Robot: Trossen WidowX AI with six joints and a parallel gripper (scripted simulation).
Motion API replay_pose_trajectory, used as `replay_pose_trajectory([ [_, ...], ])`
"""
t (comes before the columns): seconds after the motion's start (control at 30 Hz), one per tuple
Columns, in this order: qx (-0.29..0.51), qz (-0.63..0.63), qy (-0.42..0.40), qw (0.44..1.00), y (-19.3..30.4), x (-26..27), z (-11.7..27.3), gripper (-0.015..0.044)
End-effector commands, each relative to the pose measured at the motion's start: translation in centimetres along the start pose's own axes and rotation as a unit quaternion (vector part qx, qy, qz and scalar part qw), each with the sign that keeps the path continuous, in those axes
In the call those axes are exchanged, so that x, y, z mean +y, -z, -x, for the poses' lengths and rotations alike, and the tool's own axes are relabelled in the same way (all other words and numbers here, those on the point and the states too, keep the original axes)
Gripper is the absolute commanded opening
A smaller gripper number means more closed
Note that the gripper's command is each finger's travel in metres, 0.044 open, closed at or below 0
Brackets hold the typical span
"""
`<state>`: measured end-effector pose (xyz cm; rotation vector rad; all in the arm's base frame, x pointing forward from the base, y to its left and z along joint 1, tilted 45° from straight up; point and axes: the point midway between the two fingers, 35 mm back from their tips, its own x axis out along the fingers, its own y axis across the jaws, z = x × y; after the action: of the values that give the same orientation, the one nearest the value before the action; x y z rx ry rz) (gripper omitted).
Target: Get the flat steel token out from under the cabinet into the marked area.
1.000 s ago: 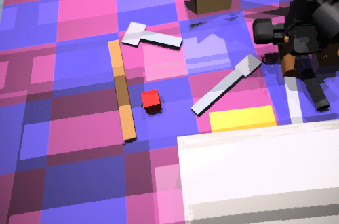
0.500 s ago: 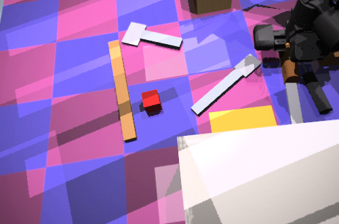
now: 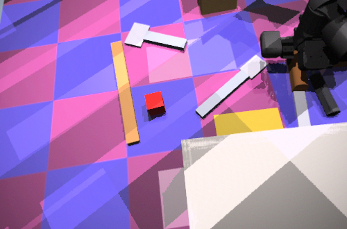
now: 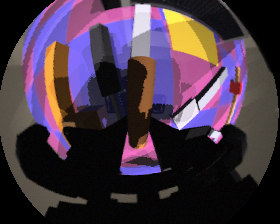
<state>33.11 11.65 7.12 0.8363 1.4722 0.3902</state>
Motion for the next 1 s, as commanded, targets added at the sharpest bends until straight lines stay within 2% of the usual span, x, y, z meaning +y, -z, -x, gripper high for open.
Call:
replay_pose_trajectory([
  [0.0, 0.000, 0.002, -0.001, 1.000, -0.6, 0.1, 0.0, 0.0000],
  [0.97, 0.000, 0.002, -0.001, 1.000, -3.7, 0.2, 0.1, 0.0000],
])
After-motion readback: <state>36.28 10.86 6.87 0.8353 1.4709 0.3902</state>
